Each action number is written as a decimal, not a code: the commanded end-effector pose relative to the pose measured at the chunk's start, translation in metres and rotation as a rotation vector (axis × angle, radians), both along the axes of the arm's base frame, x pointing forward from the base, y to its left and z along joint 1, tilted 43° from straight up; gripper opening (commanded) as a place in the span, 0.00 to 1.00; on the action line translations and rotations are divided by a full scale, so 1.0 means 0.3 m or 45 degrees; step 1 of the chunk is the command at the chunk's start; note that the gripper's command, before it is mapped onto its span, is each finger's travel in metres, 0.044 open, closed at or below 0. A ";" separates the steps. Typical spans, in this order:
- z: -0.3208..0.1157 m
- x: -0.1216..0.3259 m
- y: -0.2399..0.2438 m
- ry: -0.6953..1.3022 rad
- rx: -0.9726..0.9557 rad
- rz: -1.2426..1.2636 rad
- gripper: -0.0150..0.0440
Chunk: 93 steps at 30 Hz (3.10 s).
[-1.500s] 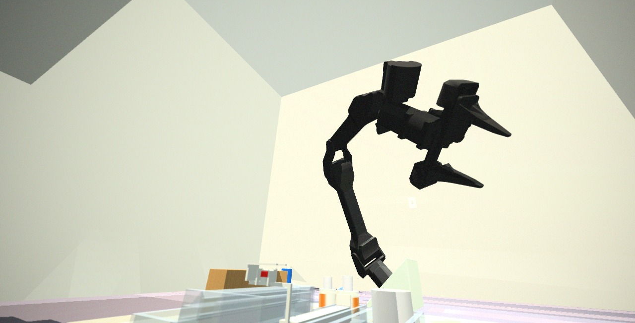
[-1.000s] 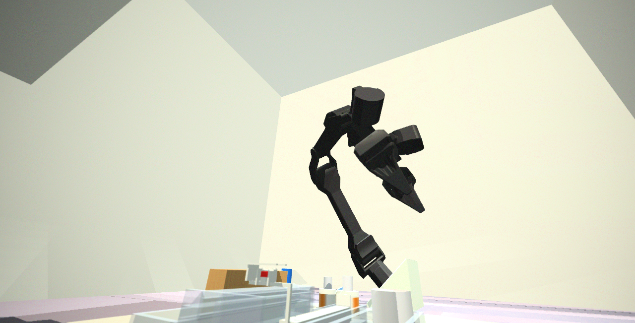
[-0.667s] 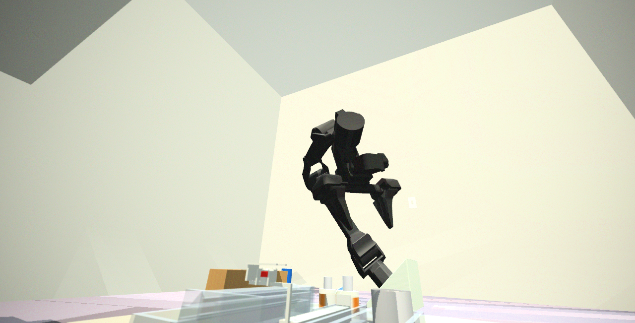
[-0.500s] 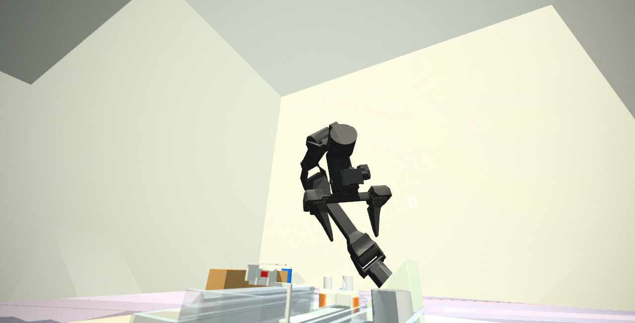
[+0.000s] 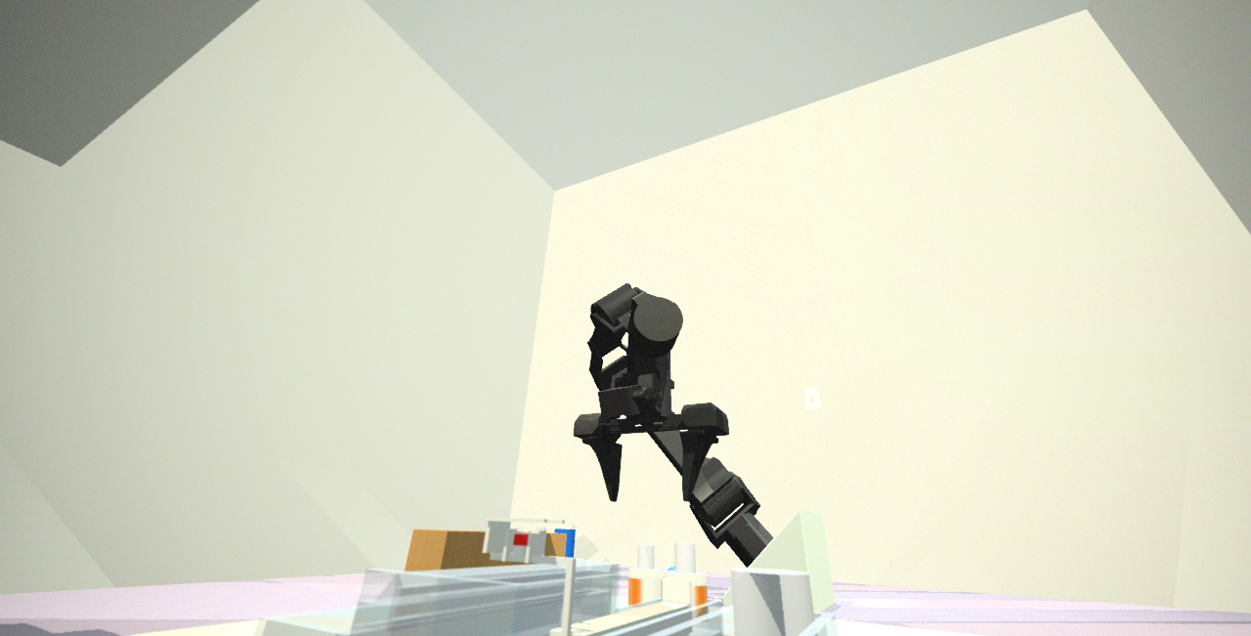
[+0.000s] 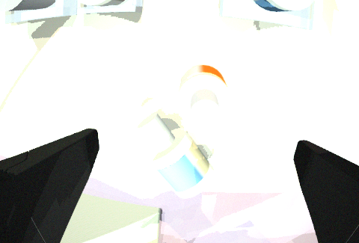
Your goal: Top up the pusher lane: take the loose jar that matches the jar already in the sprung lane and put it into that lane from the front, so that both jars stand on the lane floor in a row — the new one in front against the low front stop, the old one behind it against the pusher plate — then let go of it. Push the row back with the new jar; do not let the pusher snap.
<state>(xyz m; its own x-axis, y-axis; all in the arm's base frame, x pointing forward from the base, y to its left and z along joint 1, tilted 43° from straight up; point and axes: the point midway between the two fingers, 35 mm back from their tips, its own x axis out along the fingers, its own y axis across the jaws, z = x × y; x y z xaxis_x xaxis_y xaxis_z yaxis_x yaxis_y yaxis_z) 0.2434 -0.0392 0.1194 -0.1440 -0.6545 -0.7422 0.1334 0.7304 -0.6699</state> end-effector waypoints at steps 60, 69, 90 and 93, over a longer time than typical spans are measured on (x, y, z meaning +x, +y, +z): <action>-0.156 -0.034 -0.154 -0.013 -0.013 -0.016 0.25; -0.058 0.004 -0.054 -0.013 -0.006 -0.015 0.25; -0.087 0.088 0.075 -0.012 -0.011 -0.016 0.25; -0.146 0.111 0.082 -0.012 -0.011 -0.015 0.25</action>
<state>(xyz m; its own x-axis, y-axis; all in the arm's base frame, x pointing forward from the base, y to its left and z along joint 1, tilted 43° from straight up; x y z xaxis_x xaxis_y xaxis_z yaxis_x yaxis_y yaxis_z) 0.2714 -0.0167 0.0926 -0.1405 -0.6606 -0.7375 0.1487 0.7223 -0.6754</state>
